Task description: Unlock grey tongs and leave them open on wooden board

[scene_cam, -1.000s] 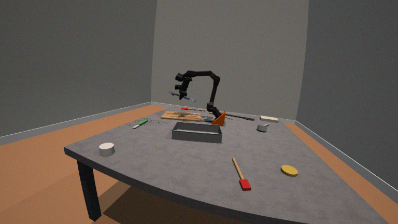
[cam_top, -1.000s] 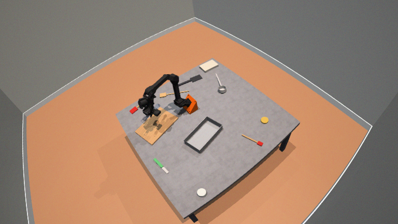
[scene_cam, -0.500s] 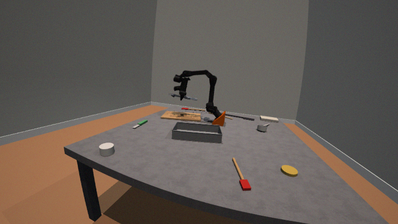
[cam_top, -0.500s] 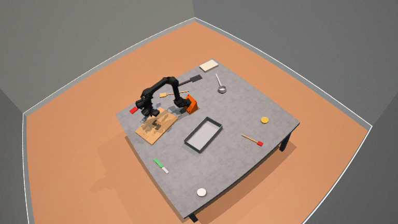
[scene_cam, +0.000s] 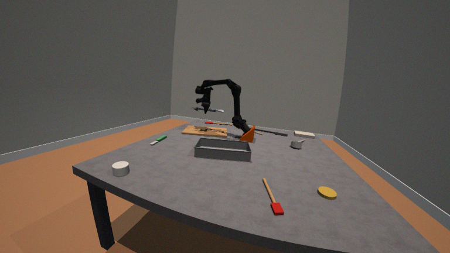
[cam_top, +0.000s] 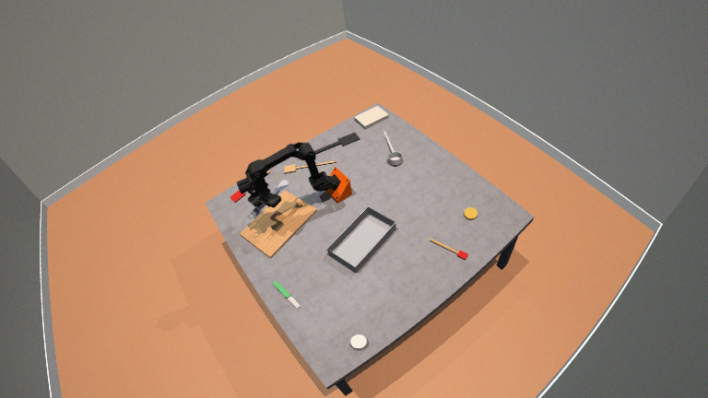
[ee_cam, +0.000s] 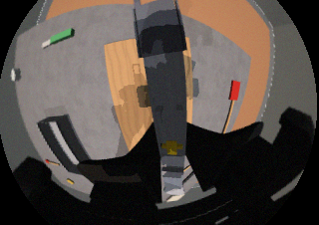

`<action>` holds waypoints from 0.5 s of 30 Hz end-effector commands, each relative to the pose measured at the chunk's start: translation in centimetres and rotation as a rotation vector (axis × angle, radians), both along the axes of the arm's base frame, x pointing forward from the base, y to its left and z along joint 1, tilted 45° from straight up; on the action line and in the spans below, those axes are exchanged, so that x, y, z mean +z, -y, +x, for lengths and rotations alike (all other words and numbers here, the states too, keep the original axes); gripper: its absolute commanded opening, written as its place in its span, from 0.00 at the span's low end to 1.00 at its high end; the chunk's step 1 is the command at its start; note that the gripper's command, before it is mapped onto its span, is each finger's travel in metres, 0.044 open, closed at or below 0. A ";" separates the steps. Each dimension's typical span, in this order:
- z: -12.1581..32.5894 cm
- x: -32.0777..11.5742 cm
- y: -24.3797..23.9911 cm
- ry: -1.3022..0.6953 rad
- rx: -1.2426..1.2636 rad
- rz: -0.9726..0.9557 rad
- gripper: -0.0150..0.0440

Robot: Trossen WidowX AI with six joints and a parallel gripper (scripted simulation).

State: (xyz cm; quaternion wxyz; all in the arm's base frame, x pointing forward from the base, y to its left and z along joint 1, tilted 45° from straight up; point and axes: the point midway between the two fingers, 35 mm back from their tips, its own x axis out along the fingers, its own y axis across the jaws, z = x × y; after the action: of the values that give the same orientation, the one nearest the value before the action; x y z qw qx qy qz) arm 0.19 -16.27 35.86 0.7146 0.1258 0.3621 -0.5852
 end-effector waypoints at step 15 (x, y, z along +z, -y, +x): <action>-0.2 -0.5 0.7 0.031 -0.010 0.031 0.00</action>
State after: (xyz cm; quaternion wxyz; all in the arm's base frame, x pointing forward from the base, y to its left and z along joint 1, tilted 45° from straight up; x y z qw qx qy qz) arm -0.01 -16.70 35.62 0.7146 0.1476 0.3591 -0.5819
